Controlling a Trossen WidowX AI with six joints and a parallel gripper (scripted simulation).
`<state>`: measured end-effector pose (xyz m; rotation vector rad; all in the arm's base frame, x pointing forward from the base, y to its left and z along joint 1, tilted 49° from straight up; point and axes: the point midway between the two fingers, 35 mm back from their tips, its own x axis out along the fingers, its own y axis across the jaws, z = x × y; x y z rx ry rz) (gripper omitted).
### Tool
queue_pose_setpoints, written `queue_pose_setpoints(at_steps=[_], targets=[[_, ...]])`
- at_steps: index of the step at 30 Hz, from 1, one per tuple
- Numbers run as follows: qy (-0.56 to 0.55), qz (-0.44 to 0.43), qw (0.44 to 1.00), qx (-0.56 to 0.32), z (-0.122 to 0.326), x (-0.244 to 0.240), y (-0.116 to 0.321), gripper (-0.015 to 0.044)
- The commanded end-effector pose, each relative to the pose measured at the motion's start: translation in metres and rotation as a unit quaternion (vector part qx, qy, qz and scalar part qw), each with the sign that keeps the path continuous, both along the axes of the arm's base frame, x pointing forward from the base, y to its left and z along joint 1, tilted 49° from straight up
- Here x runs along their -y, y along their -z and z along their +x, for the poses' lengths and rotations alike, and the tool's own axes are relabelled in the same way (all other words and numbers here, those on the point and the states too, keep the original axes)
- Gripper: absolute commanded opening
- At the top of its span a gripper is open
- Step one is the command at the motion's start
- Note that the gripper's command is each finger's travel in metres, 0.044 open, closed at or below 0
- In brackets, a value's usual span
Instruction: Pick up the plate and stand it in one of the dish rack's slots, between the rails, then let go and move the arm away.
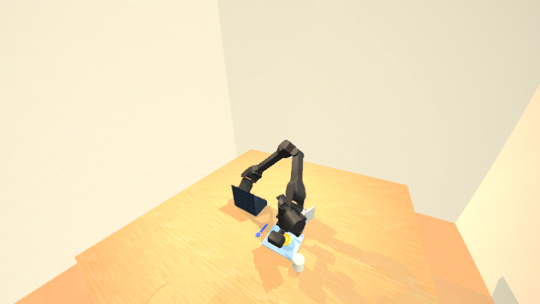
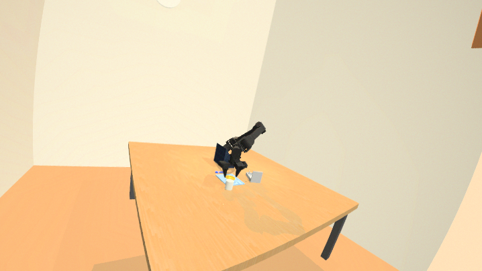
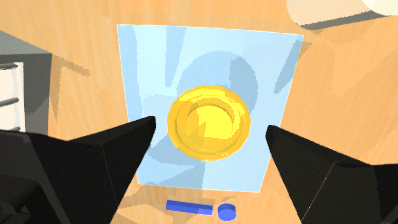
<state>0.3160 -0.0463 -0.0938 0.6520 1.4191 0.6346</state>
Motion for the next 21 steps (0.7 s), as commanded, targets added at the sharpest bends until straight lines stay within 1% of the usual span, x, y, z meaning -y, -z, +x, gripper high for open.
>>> queue_pose_setpoints(at_steps=[1,7,9,16,21], targets=[[0.001,0.004,1.000,-0.004,-0.0017,-0.0072,0.0057,0.0400],[0.001,0.005,1.000,-0.004,-0.0020,-0.0129,0.0097,0.0400],[0.001,0.005,1.000,-0.004,-0.0020,-0.0129,0.0097,0.0349],[0.001,0.005,1.000,-0.004,-0.0020,-0.0129,0.0097,0.0349],[0.001,0.005,1.000,-0.004,-0.0020,-0.0129,0.0097,0.0316]])
